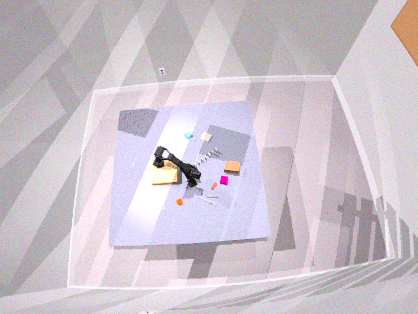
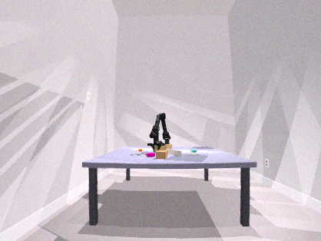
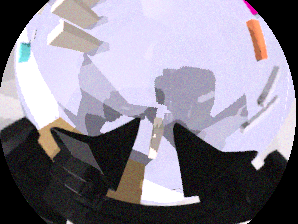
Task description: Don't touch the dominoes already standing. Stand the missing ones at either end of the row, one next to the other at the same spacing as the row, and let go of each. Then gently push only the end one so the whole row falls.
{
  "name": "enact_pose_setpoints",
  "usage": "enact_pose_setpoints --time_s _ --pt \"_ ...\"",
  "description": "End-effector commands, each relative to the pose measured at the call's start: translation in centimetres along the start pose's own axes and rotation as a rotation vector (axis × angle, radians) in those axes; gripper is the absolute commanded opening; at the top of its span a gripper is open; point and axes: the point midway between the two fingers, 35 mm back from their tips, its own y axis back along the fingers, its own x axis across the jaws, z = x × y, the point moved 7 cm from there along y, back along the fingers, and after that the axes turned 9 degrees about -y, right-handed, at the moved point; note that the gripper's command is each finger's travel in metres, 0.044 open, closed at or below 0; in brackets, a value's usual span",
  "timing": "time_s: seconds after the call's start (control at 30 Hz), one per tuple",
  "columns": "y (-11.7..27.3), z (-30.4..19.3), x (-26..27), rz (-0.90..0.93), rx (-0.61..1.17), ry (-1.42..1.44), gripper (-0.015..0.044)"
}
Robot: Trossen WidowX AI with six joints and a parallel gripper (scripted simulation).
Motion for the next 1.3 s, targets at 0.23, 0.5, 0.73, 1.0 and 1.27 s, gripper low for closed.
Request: enact_pose_setpoints --time_s 0.23,0.5,0.73,1.0,1.27 --pt "0.0 0.0 0.0 -0.001 0.002 0.001 0.0028" --pt "3.1 -0.1 0.2 -0.001 0.001 0.001 0.0028" --pt "12.3 -0.3 0.6 0.0 0.001 0.001 0.0028" --pt "15.5 -0.4 0.8 0.0 0.001 0.001 0.0028" --pt "15.6 5.4 -1.1 -0.002 -0.004 0.194 0.0028"
